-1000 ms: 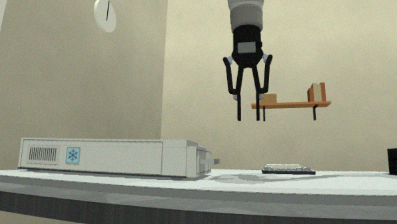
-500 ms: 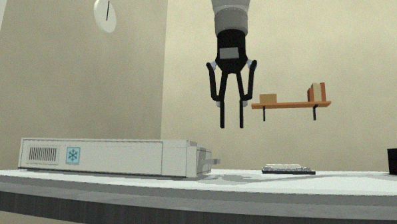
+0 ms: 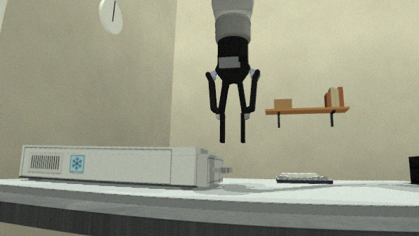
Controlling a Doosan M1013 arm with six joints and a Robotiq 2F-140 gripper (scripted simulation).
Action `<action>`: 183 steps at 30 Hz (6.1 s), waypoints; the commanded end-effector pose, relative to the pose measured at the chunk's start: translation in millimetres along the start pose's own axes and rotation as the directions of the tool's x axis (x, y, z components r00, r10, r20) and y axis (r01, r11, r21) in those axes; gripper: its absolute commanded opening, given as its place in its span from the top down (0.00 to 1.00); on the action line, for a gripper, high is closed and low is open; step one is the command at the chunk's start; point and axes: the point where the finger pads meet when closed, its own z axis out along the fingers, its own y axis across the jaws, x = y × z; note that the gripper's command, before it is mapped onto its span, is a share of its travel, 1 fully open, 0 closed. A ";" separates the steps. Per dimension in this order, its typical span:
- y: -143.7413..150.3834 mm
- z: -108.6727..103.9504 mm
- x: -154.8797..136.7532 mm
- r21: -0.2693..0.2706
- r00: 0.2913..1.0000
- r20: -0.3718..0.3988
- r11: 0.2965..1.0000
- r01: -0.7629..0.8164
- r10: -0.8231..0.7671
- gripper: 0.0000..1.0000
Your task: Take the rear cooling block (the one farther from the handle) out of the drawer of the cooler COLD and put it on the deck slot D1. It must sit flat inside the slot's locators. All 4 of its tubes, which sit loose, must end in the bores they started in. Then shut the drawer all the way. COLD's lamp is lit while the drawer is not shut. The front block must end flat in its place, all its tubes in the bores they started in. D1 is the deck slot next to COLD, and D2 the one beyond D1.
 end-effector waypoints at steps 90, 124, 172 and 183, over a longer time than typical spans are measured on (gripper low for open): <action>-2.3 63.3 0.2 -0.001 1.000 0.000 1.000 0.000 0.000 0.66; -12.3 63.3 0.2 -0.001 1.000 0.000 1.000 0.000 0.000 0.66; -26.3 63.3 0.2 -0.001 1.000 0.000 1.000 0.000 0.000 0.66; -29.3 63.3 0.2 -0.001 1.000 0.000 1.000 0.000 0.000 0.66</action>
